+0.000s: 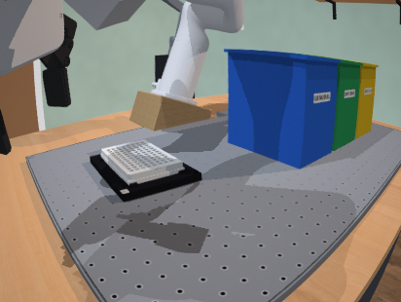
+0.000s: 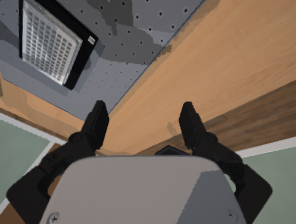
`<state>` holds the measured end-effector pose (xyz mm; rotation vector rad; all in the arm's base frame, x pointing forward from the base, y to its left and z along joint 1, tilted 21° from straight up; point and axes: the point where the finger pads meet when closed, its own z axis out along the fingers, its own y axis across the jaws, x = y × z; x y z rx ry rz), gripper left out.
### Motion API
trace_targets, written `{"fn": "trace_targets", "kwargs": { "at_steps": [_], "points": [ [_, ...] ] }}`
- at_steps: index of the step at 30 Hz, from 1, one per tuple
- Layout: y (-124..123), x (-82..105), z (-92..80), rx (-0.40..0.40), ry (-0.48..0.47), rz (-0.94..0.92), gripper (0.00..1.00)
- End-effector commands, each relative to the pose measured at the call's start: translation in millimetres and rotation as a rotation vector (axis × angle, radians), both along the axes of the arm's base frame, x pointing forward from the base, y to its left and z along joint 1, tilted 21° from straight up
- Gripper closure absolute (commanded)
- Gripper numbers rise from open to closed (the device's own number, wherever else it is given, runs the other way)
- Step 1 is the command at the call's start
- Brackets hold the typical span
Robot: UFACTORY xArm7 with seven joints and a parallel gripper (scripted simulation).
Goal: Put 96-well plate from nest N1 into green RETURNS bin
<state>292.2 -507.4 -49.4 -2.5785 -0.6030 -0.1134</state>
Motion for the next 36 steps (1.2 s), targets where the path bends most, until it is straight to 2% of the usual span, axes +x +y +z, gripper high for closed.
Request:
{"fn": "trace_targets", "kwargs": {
  "at_steps": [1, 17, 20, 24, 26, 31, 34, 36],
  "points": [
    [-2.1, 0.2, 2.3, -0.005, -0.002, -0.001, 0.0],
    [-2.1, 0.2, 2.3, -0.005, -0.002, -0.001, 0.0],
    [6.8, 1.9, 14.2, -0.046, 0.089, -0.012, 0.0],
    [14.2, 3.2, 23.8, -0.049, 0.095, -0.013, 0.0],
    [19.7, 1.7, 32.0, -0.071, 0.137, -0.032, 0.0],
    [29.1, -2.9, 47.9, -0.095, 0.174, -0.058, 0.0],
    [29.1, -2.9, 47.9, -0.095, 0.174, -0.058, 0.0],
    [33.3, -6.2, 56.3, -0.119, 0.205, -0.093, 0.0]
  ]
}}
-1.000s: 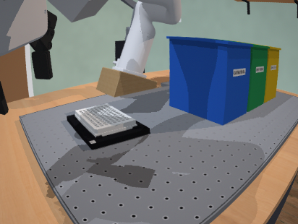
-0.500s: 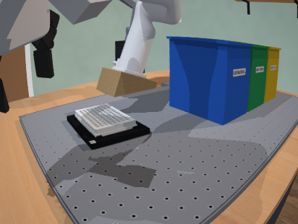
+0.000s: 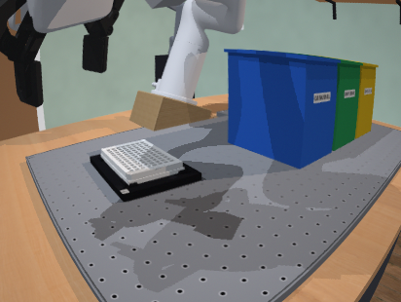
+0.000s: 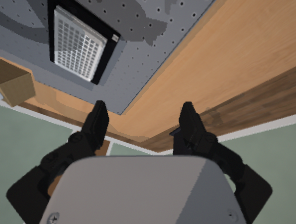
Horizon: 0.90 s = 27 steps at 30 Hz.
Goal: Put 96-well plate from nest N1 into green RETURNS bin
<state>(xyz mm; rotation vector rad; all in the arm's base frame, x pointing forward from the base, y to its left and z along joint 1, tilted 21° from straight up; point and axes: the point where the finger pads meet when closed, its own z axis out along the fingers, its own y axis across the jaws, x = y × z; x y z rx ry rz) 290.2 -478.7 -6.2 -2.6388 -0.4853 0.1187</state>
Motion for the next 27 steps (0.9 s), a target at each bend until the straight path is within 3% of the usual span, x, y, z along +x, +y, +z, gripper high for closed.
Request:
{"fn": "trace_targets", "kwargs": {
  "at_steps": [1, 27],
  "points": [
    [6.7, -5.9, 17.3, -0.049, 0.03, -0.039, 0.0],
    [45.1, -45.0, 84.8, -0.154, 0.077, -0.297, 0.0]
  ]
}}
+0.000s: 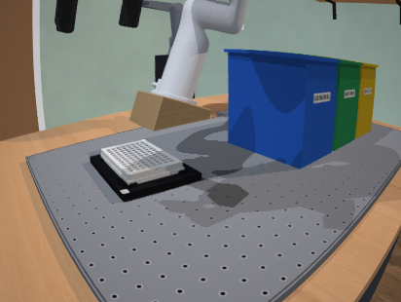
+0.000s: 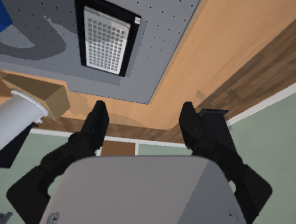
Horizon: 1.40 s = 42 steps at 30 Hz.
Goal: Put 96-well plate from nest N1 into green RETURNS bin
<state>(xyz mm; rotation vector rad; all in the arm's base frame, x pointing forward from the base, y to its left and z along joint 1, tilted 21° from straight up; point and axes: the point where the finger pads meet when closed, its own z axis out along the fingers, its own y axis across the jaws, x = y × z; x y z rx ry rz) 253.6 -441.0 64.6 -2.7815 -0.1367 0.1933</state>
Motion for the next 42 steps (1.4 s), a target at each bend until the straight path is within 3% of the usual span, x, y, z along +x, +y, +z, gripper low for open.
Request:
{"fn": "trace_targets", "kwargs": {
  "at_steps": [1, 16, 28, 42],
  "points": [
    [9.0, -10.0, 16.2, -0.027, -0.009, -0.058, 0.0],
    [43.4, -35.9, 42.1, -0.042, -0.064, -0.258, 0.0],
    [77.1, -52.4, 49.4, -0.011, -0.122, -0.399, 0.0],
    [77.2, -52.4, 49.4, -0.011, -0.122, -0.399, 0.0]
  ]
}}
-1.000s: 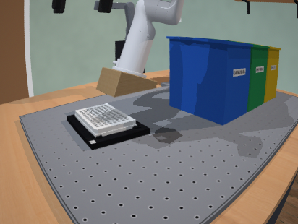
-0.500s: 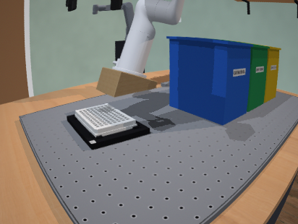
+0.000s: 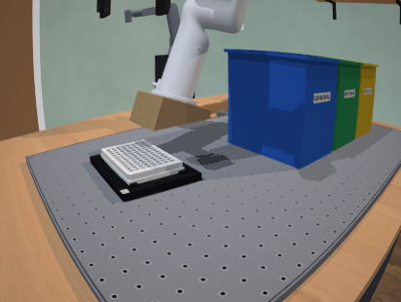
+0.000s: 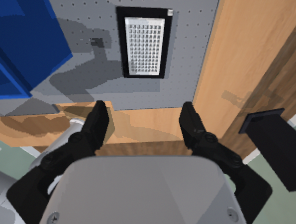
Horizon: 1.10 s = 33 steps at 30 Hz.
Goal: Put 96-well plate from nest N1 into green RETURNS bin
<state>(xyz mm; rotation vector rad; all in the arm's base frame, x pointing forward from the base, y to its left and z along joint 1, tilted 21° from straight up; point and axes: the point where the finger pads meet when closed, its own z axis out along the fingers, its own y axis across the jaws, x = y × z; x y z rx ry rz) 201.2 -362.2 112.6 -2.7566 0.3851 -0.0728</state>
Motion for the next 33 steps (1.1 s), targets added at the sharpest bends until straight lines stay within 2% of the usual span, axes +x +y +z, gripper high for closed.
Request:
{"fn": "trace_targets", "kwargs": {
  "at_steps": [1, 4, 33],
  "points": [
    [-1.5, -0.1, 1.5, -0.004, -0.002, -0.002, 0.0],
    [-1.5, -0.1, 1.5, -0.004, -0.002, -0.002, 0.0],
    [12.5, 4.1, -37.5, -0.004, -0.002, -0.002, 0.0]
  ]
}}
